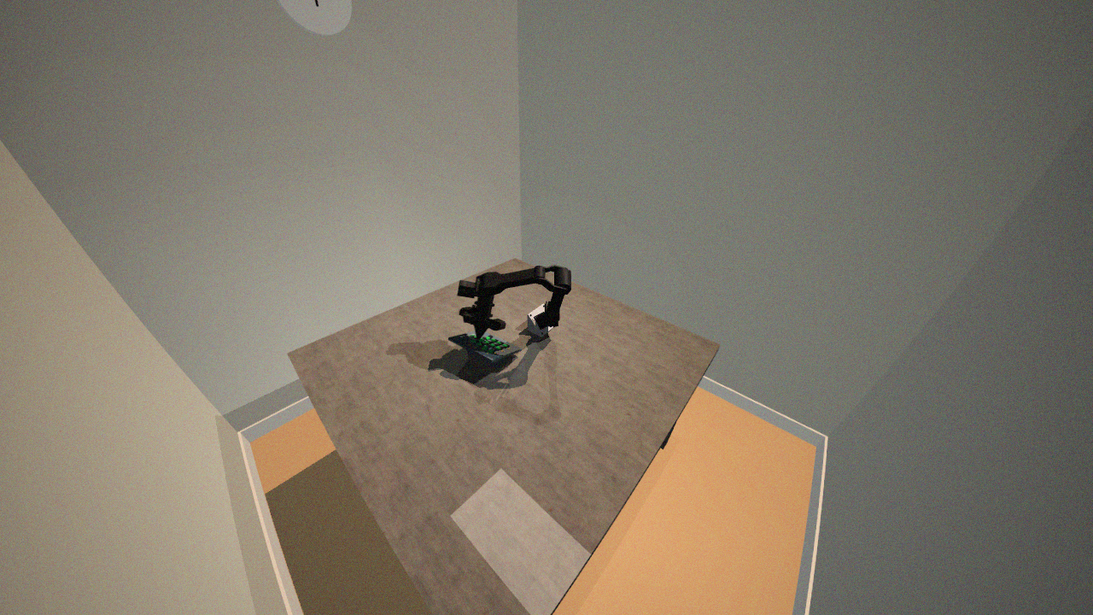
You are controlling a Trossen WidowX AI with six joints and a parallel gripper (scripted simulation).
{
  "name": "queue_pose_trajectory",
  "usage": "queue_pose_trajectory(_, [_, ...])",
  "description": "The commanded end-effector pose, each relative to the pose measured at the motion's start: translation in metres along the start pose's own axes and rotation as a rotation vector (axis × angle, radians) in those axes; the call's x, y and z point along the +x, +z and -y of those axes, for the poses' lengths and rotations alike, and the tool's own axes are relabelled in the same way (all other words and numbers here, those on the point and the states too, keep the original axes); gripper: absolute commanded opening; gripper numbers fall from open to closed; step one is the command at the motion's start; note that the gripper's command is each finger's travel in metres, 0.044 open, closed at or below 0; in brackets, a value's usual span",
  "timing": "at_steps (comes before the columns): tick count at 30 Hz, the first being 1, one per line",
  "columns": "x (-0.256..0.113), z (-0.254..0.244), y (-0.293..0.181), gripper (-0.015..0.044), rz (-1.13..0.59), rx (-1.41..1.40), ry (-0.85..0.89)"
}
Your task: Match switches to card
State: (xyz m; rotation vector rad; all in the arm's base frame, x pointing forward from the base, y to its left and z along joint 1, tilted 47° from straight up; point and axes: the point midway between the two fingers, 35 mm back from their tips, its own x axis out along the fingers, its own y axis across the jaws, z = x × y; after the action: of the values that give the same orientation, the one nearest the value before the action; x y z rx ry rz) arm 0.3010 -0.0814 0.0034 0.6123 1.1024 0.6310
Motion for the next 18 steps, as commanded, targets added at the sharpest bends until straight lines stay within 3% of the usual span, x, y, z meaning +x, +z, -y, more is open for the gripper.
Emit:
queue_pose_trajectory(1, [-0.035, 0.004, 0.004, 0.0, 0.001, -0.006, -0.016])
queue_pose_trajectory(4, [-0.059, 0.002, 0.004, 0.0, -0.008, -0.005, -0.011])
queue_pose_trajectory(8, [-0.06, -0.006, 0.003, 0.0, -0.008, -0.005, -0.011])
queue_pose_trajectory(14, [-0.059, -0.076, -0.015, 0.0, -0.009, -0.001, -0.008])
queue_pose_trajectory(18, [-0.058, -0.084, -0.018, 0.0, -0.009, -0.001, -0.007])
